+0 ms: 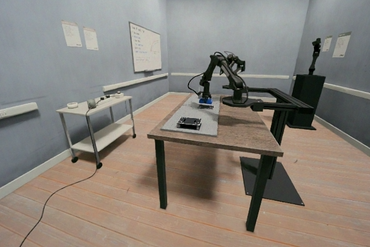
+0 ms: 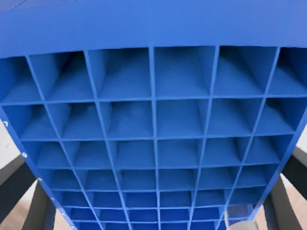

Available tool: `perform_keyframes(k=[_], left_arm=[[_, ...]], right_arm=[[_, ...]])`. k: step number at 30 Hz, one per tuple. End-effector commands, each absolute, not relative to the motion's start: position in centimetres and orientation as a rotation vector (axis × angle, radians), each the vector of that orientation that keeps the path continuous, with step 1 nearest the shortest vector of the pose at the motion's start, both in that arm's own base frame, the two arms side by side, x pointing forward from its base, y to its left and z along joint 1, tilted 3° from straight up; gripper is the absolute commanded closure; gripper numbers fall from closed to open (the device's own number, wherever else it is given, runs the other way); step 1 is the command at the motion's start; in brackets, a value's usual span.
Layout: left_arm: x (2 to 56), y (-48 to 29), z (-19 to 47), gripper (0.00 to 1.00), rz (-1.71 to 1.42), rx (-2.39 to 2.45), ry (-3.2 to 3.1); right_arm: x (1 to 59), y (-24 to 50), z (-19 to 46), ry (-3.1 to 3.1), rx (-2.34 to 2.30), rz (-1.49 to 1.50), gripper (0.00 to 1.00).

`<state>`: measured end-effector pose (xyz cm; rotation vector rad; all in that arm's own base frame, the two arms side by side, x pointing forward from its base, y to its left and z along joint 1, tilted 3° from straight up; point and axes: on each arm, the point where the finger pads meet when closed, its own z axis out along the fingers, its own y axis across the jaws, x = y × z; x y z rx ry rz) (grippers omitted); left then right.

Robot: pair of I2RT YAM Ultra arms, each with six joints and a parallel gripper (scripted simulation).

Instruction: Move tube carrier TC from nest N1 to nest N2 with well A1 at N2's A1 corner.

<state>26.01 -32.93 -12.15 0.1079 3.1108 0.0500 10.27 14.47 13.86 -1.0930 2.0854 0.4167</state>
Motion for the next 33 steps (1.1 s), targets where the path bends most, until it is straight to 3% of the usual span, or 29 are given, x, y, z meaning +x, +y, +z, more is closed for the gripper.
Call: perform_keyframes(k=[1,5,17,33], left_arm=[[25.8,-33.6,-7.8,0.16,0.041,0.114,3.101],[25.6,-33.6,-4.9,0.16,0.041,0.114,3.101],[27.1,-31.4,-5.4,0.16,0.008,0.172,3.066],[29.6,-16.7,-5.8,0.16,0.033,0.265,3.062]], right_arm=[[10.4,14.4,14.2,2.071,-1.071,0.424,0.00],[10.4,14.4,14.2,2.071,-1.071,0.424,0.00],[10.4,14.4,14.2,2.071,-1.071,0.424,0.00],[14.1,24.6,23.4,1.843,-1.052,0.592,0.00]])
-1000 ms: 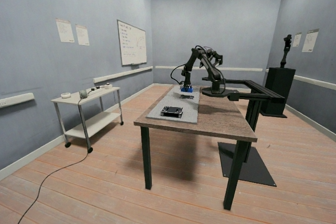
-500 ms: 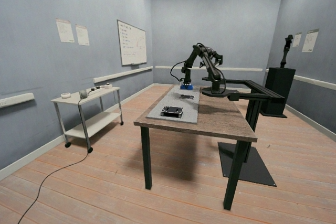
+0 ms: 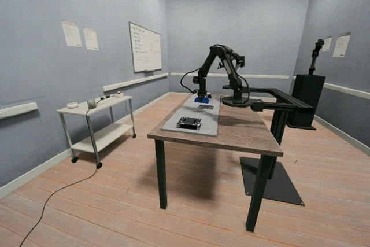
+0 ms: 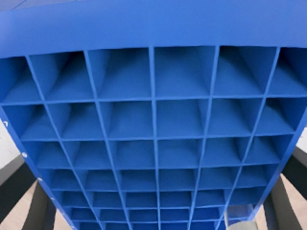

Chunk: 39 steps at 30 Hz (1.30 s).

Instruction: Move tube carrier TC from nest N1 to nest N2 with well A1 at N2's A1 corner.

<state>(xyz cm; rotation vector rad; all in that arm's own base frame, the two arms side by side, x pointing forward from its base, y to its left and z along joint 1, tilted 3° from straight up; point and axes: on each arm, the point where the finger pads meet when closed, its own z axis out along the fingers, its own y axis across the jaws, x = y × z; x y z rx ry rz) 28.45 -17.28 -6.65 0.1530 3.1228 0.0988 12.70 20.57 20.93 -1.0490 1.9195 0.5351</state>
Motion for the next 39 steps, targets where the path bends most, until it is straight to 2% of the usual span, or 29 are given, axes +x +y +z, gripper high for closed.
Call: perform_keyframes(k=[1,13,15,21,30,32,35,39], left_arm=[[29.8,-15.7,-5.8,0.16,0.037,0.267,3.063],[31.5,-5.4,-6.0,0.16,0.047,0.257,3.081],[31.5,-5.4,-6.0,0.16,0.047,0.257,3.081],[32.5,-0.6,-5.9,0.16,0.052,0.238,3.101],[33.4,6.6,-6.3,0.16,0.050,0.199,3.117],[33.4,6.6,-6.3,0.16,0.050,0.199,3.117],[33.7,9.1,-6.3,0.16,0.049,0.183,3.118],[33.8,13.1,-6.3,0.16,0.082,0.132,3.130]], right_arm=[[14.2,25.5,24.5,1.813,-1.050,0.613,0.00],[17.7,36.6,30.8,1.611,-1.023,0.734,0.00],[17.7,36.6,30.8,1.611,-1.023,0.734,0.00],[19.7,43.4,29.1,1.577,-1.050,0.756,0.00],[22.1,52.4,22.2,1.557,-1.105,0.773,0.00],[22.1,52.4,22.2,1.557,-1.105,0.773,0.00],[22.7,55.0,15.9,1.601,-1.156,0.754,0.00],[23.0,57.3,10.7,1.615,-1.190,0.750,0.00]])
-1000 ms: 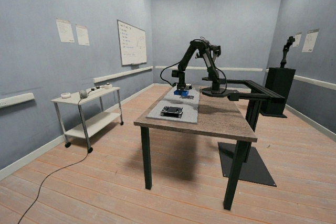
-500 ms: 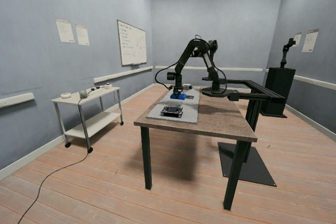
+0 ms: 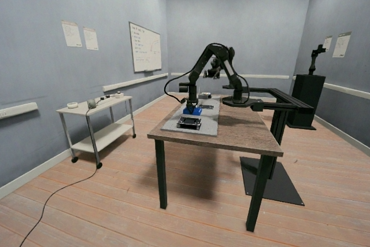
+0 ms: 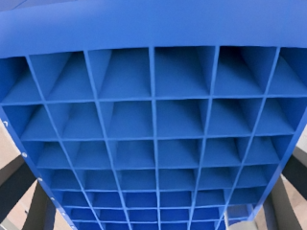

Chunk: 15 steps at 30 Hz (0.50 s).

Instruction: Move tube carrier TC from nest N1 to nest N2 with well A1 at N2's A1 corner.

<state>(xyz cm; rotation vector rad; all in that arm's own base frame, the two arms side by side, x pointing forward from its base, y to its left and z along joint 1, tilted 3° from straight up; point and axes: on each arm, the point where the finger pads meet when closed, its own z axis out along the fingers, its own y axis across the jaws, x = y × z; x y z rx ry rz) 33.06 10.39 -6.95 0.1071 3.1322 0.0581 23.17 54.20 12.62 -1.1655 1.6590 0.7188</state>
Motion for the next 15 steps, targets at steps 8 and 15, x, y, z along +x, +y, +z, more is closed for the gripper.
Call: perform_keyframes(k=[8,15], left_arm=[[34.4,15.4,-6.4,0.16,0.090,0.054,3.134],[35.2,15.4,-6.9,0.16,0.111,0.075,3.101]], right_arm=[[22.9,57.7,3.8,1.683,-1.248,0.718,0.00],[22.8,57.6,4.1,1.688,-1.248,0.716,0.00]])
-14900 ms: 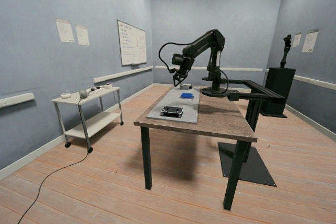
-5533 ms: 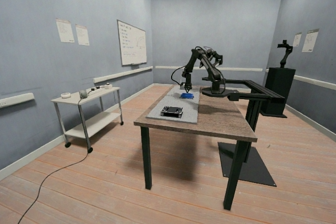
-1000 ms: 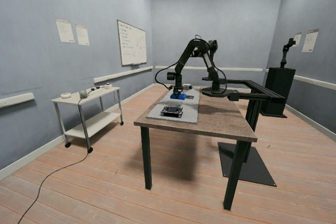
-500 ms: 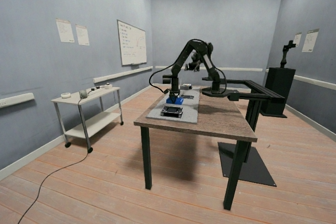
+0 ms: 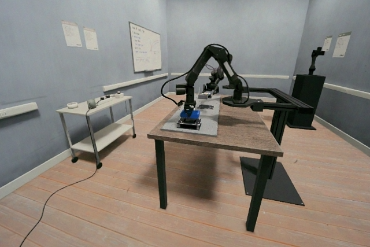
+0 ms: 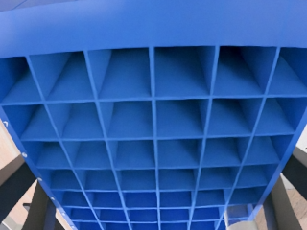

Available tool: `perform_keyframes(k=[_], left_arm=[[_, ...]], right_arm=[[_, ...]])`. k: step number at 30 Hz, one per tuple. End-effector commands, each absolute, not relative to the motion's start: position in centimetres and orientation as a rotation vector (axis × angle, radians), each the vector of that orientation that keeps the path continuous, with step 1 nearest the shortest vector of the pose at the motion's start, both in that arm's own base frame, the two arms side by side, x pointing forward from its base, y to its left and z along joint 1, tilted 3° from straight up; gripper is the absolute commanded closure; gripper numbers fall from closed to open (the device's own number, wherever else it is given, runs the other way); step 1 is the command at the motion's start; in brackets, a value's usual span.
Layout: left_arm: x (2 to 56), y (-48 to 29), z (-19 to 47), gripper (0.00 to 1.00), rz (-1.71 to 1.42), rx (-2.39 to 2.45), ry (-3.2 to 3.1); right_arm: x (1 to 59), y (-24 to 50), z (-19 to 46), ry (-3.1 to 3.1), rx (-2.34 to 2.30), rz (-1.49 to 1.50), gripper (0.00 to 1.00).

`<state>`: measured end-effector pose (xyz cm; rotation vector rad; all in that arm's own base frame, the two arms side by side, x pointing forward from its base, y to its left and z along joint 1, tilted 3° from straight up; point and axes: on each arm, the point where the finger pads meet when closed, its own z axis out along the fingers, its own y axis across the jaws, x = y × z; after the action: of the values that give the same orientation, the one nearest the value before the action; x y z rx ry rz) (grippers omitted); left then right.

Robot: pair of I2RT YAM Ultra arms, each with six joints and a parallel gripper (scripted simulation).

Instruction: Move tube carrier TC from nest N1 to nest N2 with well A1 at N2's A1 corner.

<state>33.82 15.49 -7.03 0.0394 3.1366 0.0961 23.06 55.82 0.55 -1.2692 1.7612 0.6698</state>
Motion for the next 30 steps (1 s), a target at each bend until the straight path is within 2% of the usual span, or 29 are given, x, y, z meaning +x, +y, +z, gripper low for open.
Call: perform_keyframes(k=[1,30], left_arm=[[35.2,15.5,-7.2,0.16,0.111,0.075,3.100],[34.7,14.9,-10.3,0.16,0.088,0.083,3.113]], right_arm=[[22.8,57.6,4.1,1.688,-1.248,0.716,0.00],[23.2,57.1,3.6,1.705,-1.241,0.703,0.00]])
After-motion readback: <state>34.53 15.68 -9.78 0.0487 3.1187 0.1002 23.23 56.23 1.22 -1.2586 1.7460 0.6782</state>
